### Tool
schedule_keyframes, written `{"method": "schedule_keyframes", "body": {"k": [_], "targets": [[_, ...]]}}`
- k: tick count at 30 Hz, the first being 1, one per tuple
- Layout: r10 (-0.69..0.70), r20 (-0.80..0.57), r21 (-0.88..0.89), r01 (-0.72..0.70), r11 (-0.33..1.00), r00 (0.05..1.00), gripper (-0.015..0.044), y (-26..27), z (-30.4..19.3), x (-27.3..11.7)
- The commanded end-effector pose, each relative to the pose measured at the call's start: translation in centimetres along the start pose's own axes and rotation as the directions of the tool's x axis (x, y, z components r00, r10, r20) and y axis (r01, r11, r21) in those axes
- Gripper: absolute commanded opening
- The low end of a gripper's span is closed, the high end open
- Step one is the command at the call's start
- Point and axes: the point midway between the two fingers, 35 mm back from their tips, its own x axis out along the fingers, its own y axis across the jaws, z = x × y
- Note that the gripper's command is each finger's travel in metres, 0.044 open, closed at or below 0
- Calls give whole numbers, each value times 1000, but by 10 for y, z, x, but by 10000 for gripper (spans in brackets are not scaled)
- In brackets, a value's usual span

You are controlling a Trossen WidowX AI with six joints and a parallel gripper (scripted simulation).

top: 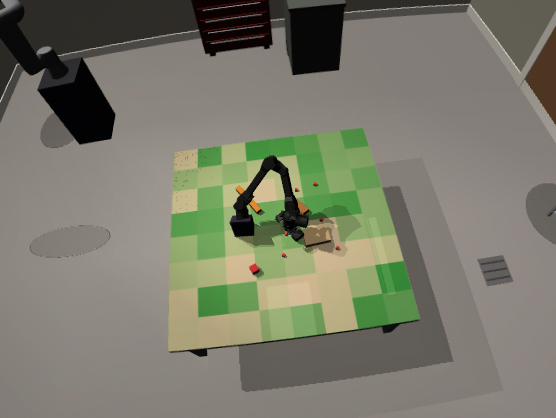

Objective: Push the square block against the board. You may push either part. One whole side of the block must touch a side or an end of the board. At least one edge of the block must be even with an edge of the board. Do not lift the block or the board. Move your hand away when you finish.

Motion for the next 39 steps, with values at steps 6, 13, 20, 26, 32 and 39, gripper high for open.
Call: {"method": "schedule_keyframes", "body": {"k": [6,13,20,26,32,39], "targets": [[-4,-2,-5,4,1000,1000,0,-1,-1,0],[-4,-2,-5,4,1000,1000,0,-1,-1,0],[-4,-2,-5,4,1000,1000,0,-1,-1,0],[-4,-2,-5,4,1000,1000,0,-1,-1,0],[-4,-2,-5,4,1000,1000,0,-1,-1,0],[-4,-2,-5,4,1000,1000,0,-1,3,0]]}}
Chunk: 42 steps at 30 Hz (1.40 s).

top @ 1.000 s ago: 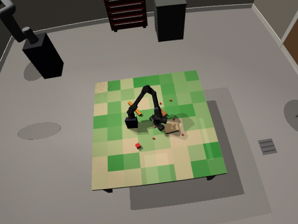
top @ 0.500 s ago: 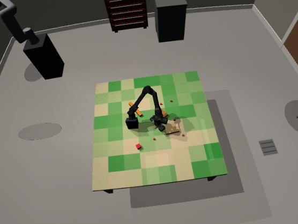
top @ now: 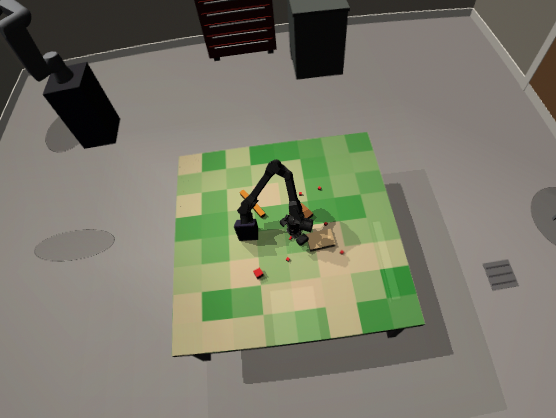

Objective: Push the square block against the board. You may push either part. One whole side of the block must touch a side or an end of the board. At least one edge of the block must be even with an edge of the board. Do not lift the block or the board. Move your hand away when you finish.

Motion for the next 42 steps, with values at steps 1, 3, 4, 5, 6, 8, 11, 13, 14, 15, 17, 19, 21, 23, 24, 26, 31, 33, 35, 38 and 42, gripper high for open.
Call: {"method": "schedule_keyframes", "body": {"k": [1,3,4,5,6,8,11,13,14,15,17,19,21,23,24,26,31,33,35,38,42], "targets": [[-3,-3,1,3,1000,1000,0,-1,4,0],[-3,-3,1,3,1000,1000,0,-1,7,0],[-3,-3,1,3,1000,1000,0,-1,8,0],[-3,-3,1,3,1000,1000,0,-1,10,-1],[-3,-3,0,3,1000,1000,0,-1,12,-1],[-3,-2,0,3,1000,1000,0,-1,15,-1],[-3,-2,0,3,1000,1000,0,-1,20,-1],[-3,-2,0,3,1000,1000,0,-1,23,-1],[-3,-2,0,3,1000,1000,0,-1,24,-1],[-3,-2,0,3,1000,1000,0,-1,26,-1],[-3,-2,0,3,1000,1000,0,-1,29,-1],[-3,-2,0,3,1000,1000,0,-1,33,-1],[-3,-1,0,3,1000,1000,0,-1,36,0],[-2,-1,0,2,1000,1000,0,0,39,0],[-2,-1,0,2,1000,1000,0,0,41,0],[-2,-1,0,2,1000,1000,0,0,44,0],[-5,-4,-1,5,1000,1000,0,-1,40,-43],[-4,-2,-1,4,1000,1000,0,0,39,-56],[-4,-2,-1,4,1000,1000,0,0,39,-56],[-14,11,8,14,1000,1000,0,-3,41,-54],[-18,6,120,17,993,1000,0,6,53,-54]]}}
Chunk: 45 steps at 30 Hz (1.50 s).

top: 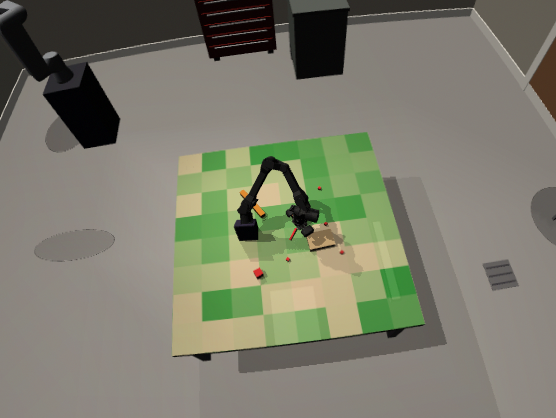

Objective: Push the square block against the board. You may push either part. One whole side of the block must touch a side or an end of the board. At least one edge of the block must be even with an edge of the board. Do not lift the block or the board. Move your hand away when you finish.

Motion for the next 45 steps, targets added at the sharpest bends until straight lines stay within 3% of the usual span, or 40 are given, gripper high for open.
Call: {"method": "schedule_keyframes", "body": {"k": [1,14,26,41,45], "targets": [[-10,1,92,10,996,1000,0,9,12,-2],[-19,-10,496,21,868,1000,0,54,51,-2],[-14,-9,801,16,598,1000,0,103,79,-2],[11,-1,992,-1,129,1000,0,171,101,-4],[13,0,994,-1,107,1000,0,174,101,-4]]}}
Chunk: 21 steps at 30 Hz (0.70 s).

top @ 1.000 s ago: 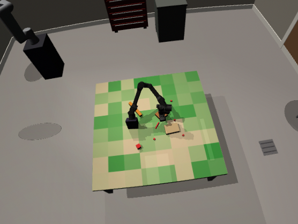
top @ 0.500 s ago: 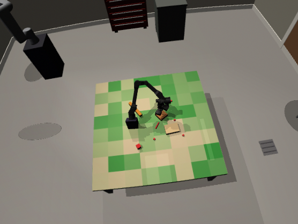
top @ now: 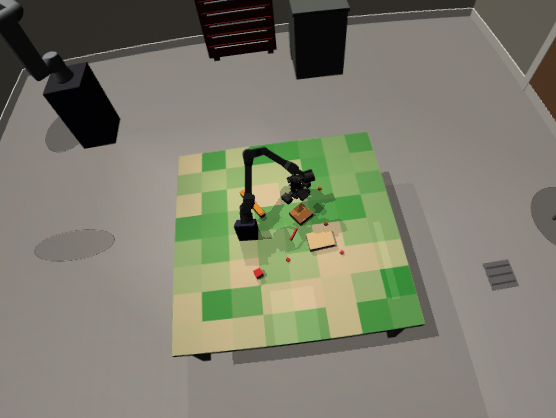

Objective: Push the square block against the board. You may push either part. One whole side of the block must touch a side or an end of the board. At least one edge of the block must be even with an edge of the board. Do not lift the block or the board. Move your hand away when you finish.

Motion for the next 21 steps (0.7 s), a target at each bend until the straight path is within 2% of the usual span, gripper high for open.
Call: {"method": "schedule_keyframes", "body": {"k": [1,3,6,8,21], "targets": [[3,-3,40,-3,999,1000,0,1,-3,-1],[2,-3,40,-2,999,1000,0,1,-3,2],[3,-4,40,-3,999,1000,0,2,-3,42],[4,-5,41,-4,999,1000,0,1,-4,54],[3,-4,40,-3,999,1000,0,2,5,54]]}}
